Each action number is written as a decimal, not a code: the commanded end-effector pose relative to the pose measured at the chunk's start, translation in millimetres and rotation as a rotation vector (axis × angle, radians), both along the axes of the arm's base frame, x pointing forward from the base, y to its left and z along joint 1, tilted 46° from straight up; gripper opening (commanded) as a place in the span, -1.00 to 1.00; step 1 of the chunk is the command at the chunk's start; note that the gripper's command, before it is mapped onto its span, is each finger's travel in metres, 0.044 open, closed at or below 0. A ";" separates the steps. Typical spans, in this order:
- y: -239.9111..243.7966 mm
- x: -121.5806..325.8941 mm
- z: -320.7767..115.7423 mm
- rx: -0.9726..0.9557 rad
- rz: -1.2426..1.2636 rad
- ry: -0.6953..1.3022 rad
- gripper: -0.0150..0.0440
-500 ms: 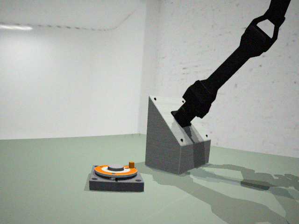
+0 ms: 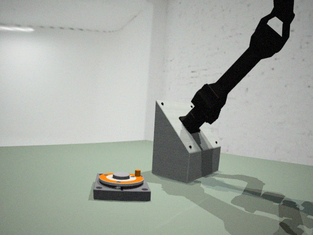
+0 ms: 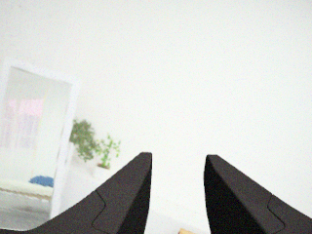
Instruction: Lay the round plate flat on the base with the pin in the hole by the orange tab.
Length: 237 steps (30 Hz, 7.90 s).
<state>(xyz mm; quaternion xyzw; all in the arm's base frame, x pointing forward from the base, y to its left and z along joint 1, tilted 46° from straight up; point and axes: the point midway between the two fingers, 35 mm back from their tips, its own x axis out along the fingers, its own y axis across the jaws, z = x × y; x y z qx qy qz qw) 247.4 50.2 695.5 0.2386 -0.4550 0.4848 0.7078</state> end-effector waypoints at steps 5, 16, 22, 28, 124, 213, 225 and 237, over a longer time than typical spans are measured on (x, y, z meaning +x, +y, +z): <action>-25.2 117.9 -72.3 -0.039 -0.215 0.348 -0.49; -64.2 220.6 -211.2 -0.180 -0.428 0.774 -0.49; -85.0 248.4 -302.6 -0.289 -0.500 1.006 -0.49; -101.9 253.3 -399.1 -0.414 -0.522 1.240 -0.49; -2.6 -17.5 -738.0 -0.906 0.355 2.164 -0.49; 9.4 -7.5 -724.5 -0.905 0.356 2.163 -0.49; 11.3 -1.0 -721.7 -0.905 0.356 2.162 -0.49; 12.0 -0.9 -720.9 -0.905 0.356 2.162 -0.49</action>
